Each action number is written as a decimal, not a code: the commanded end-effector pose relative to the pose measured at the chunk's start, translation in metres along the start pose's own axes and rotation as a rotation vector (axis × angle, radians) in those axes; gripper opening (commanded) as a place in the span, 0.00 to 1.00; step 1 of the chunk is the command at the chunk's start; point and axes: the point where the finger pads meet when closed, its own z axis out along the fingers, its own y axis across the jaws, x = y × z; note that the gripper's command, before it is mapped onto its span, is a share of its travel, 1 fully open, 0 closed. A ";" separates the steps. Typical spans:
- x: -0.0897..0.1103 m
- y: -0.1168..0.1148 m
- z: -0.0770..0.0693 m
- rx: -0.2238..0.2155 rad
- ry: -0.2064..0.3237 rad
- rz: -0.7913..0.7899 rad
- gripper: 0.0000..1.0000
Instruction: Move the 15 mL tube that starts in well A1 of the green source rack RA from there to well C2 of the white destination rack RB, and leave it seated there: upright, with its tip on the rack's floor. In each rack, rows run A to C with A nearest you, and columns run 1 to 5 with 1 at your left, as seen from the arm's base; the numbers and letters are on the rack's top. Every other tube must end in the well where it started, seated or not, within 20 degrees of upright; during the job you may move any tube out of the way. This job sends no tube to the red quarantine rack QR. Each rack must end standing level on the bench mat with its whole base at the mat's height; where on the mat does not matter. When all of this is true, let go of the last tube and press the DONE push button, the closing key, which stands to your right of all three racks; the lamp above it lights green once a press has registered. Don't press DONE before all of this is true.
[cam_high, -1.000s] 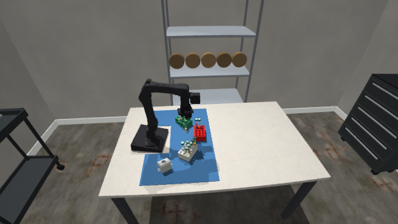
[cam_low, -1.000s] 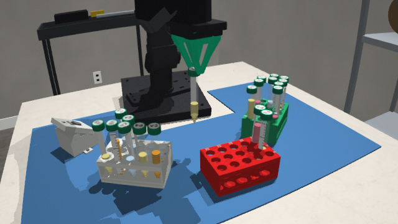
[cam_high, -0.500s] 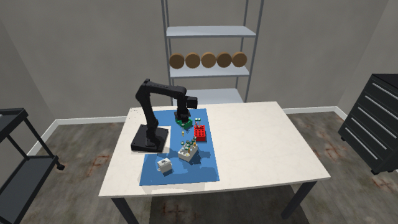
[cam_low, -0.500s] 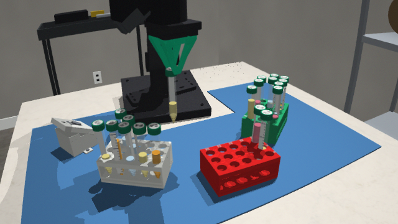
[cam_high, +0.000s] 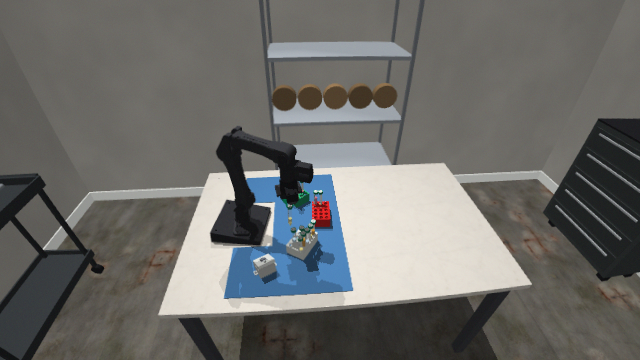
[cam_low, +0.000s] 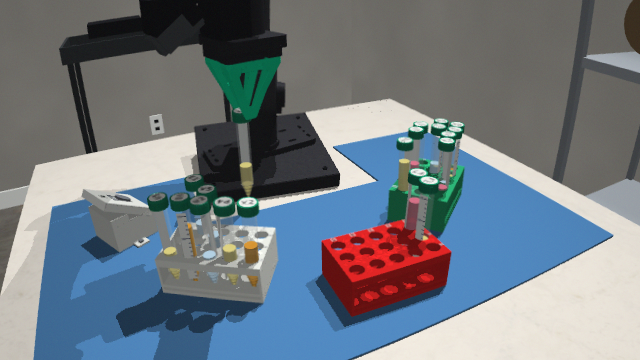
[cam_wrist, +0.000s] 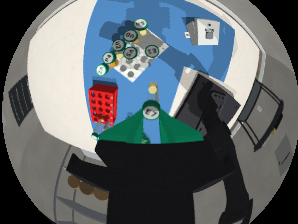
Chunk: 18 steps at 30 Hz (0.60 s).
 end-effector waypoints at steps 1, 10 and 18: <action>-0.004 0.004 -0.004 -0.014 -0.009 -0.033 0.00; -0.012 0.012 -0.004 -0.014 -0.009 -0.033 0.00; -0.021 0.022 -0.004 -0.014 -0.009 -0.033 0.00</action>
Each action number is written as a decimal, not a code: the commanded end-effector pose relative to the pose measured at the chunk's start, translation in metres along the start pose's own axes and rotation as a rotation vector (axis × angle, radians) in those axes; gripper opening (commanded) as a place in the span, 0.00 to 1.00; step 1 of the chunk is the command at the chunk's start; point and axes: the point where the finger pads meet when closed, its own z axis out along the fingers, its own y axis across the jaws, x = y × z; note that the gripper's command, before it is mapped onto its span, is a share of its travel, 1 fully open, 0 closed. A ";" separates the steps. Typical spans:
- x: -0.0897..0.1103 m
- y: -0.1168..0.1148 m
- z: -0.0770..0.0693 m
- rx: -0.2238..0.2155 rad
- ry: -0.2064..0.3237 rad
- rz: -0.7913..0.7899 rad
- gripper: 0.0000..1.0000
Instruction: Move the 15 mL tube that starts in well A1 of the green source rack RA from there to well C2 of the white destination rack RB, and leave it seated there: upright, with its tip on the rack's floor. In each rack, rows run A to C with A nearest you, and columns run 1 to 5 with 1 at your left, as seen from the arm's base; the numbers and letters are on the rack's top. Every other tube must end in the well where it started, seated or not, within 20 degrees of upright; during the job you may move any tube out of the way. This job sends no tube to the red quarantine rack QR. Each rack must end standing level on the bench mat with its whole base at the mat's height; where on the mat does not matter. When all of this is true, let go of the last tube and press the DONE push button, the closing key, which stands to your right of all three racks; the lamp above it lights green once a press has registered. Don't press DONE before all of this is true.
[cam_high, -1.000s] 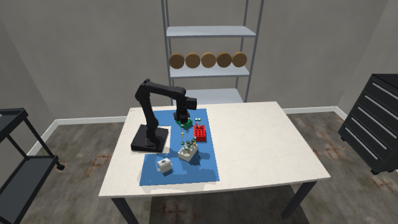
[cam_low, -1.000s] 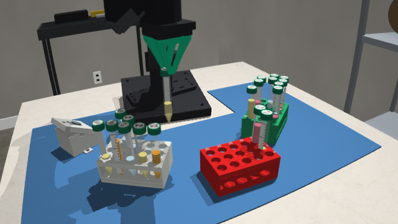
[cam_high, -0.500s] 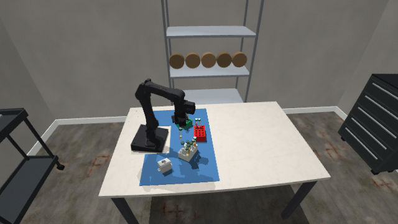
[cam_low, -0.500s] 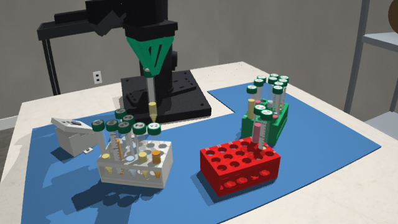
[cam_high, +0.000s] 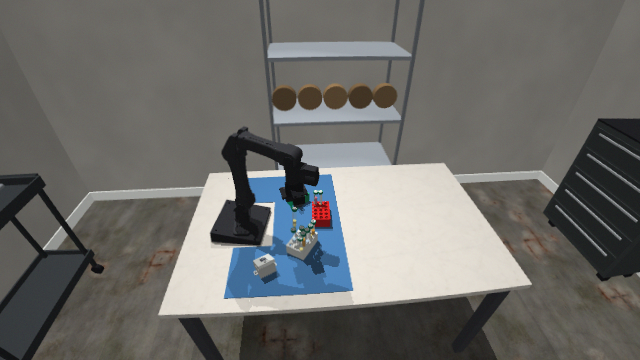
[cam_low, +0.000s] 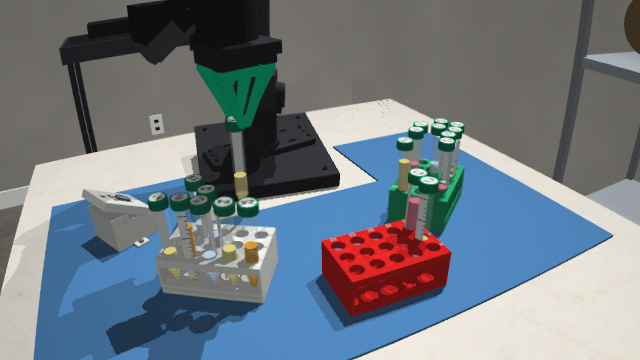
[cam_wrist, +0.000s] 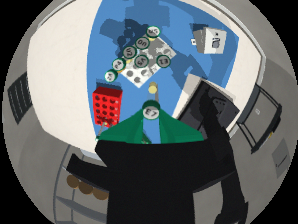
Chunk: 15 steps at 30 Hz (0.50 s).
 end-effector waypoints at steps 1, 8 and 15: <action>-0.005 0.006 -0.006 -0.021 -0.017 -0.003 0.00; -0.011 0.012 -0.006 -0.021 -0.017 -0.003 0.00; -0.019 0.020 -0.007 -0.022 -0.017 -0.003 0.00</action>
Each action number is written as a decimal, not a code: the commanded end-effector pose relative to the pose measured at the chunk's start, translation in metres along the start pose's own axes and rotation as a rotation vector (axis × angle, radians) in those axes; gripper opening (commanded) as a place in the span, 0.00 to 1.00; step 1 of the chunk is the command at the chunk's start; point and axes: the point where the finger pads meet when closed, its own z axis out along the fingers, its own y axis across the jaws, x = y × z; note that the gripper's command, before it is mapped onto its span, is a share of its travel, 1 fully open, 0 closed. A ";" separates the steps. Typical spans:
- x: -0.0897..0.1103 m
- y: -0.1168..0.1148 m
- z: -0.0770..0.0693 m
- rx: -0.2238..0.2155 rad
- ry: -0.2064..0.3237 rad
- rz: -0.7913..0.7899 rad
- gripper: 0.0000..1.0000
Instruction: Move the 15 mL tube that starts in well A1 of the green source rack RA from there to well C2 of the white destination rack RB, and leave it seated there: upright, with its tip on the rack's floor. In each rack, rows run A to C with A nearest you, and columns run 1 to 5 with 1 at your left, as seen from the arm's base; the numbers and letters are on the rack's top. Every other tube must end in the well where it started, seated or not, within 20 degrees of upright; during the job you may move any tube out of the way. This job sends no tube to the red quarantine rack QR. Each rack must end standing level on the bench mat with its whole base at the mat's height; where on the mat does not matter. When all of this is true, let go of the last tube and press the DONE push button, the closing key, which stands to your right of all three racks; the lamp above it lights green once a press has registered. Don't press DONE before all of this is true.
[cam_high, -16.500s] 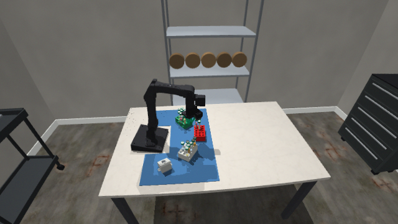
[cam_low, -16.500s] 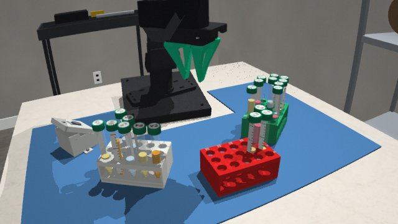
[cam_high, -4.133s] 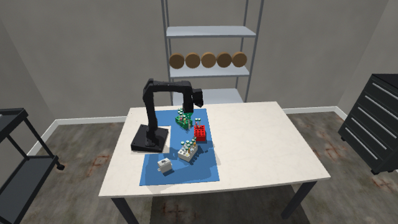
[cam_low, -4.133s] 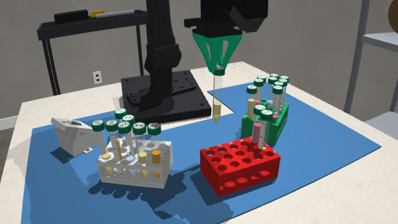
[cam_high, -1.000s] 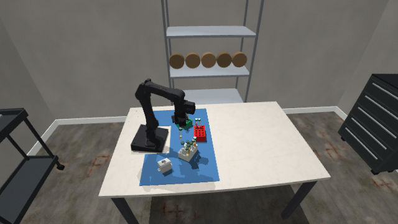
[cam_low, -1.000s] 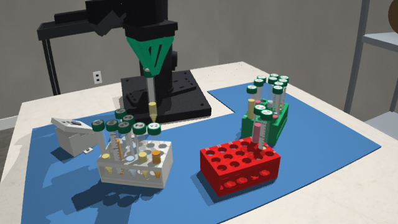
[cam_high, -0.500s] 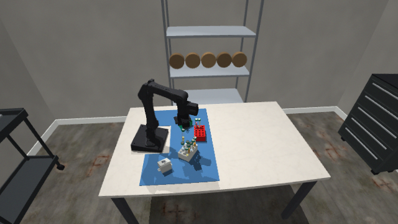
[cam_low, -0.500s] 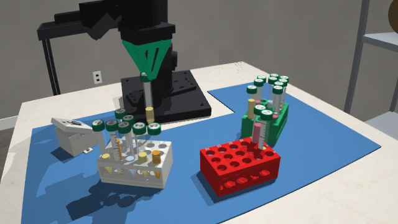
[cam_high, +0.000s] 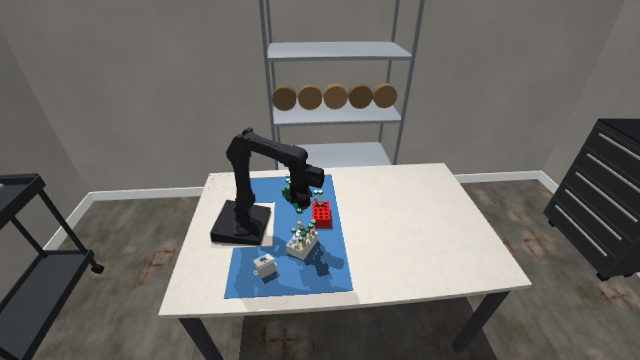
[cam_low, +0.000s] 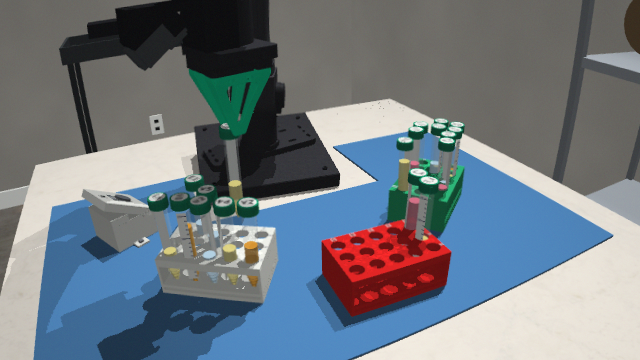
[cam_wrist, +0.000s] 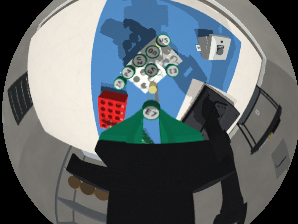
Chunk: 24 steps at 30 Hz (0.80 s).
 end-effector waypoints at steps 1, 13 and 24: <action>-0.004 0.005 -0.007 -0.020 -0.017 -0.002 0.00; -0.016 0.017 -0.007 -0.021 -0.017 -0.002 0.00; -0.016 0.017 -0.007 -0.021 -0.017 -0.002 0.00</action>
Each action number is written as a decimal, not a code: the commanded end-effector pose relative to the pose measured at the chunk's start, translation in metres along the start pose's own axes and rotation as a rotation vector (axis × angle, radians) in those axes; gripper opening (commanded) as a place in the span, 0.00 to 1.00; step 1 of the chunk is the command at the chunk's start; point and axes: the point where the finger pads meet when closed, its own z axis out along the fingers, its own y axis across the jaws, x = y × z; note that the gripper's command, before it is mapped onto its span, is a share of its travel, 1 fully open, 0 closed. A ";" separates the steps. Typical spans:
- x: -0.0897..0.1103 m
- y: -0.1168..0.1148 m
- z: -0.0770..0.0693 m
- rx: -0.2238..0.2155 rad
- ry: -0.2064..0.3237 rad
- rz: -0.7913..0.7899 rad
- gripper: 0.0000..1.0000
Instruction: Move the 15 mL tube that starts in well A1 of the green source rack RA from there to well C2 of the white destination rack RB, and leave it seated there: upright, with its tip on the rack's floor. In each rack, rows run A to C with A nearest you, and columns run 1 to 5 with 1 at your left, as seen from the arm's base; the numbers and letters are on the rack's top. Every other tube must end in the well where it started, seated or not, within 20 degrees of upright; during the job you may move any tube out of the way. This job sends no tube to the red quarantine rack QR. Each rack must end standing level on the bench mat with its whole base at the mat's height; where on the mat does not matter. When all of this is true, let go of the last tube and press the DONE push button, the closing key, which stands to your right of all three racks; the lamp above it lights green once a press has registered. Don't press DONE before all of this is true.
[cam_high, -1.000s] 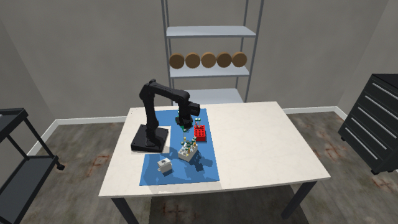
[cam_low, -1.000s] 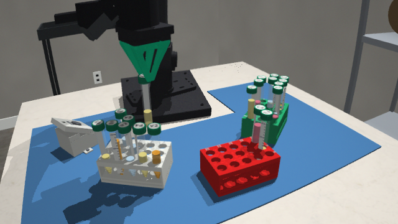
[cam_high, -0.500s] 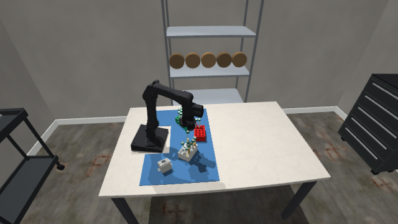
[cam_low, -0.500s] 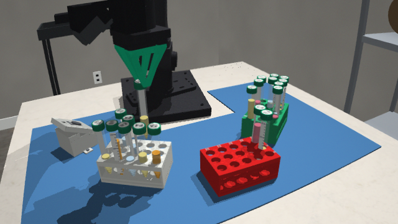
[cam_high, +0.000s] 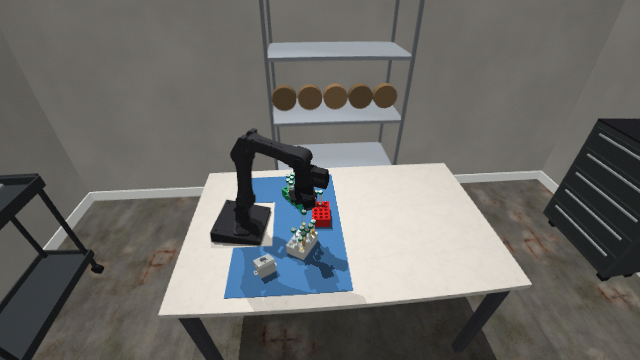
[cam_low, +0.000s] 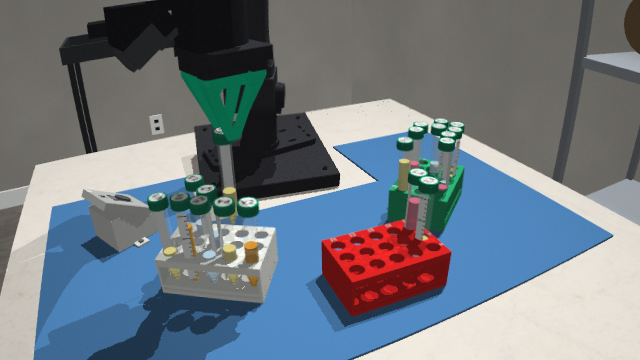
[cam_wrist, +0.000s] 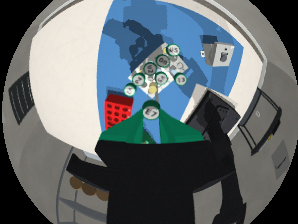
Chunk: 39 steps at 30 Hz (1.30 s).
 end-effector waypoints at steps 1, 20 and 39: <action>-0.001 0.001 -0.004 -0.011 -0.009 0.000 0.00; -0.002 0.003 -0.004 -0.011 -0.010 0.000 0.00; -0.003 0.006 0.000 -0.011 -0.010 0.000 0.00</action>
